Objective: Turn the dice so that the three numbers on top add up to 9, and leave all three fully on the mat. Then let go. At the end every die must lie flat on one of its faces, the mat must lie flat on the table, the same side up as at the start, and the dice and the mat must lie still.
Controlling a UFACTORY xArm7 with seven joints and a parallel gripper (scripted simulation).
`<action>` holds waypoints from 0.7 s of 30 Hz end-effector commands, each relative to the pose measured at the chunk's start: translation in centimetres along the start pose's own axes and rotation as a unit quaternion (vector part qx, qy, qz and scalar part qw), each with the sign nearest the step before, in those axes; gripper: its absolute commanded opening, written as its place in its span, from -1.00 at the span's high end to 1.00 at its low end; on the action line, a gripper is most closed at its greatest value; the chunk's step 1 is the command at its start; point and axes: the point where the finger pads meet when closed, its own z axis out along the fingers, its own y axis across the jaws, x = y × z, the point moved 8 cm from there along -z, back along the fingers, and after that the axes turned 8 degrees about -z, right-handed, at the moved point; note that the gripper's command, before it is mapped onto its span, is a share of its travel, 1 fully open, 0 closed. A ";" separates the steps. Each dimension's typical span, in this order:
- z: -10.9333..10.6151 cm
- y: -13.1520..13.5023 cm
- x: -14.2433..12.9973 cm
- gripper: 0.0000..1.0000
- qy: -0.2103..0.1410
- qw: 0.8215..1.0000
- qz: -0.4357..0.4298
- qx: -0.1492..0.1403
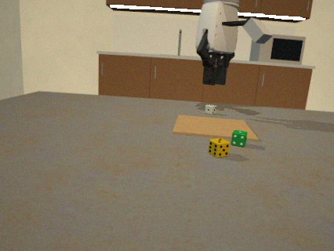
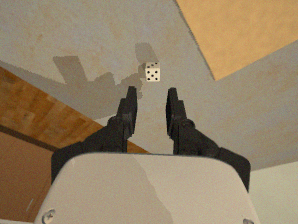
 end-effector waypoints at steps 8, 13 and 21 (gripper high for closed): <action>1.7 0.0 -0.1 0.28 -0.002 1.000 0.000 -0.001; 2.2 0.0 -0.1 0.28 -0.002 1.000 0.000 -0.001; 3.4 0.0 -0.1 0.28 -0.002 1.000 0.000 -0.001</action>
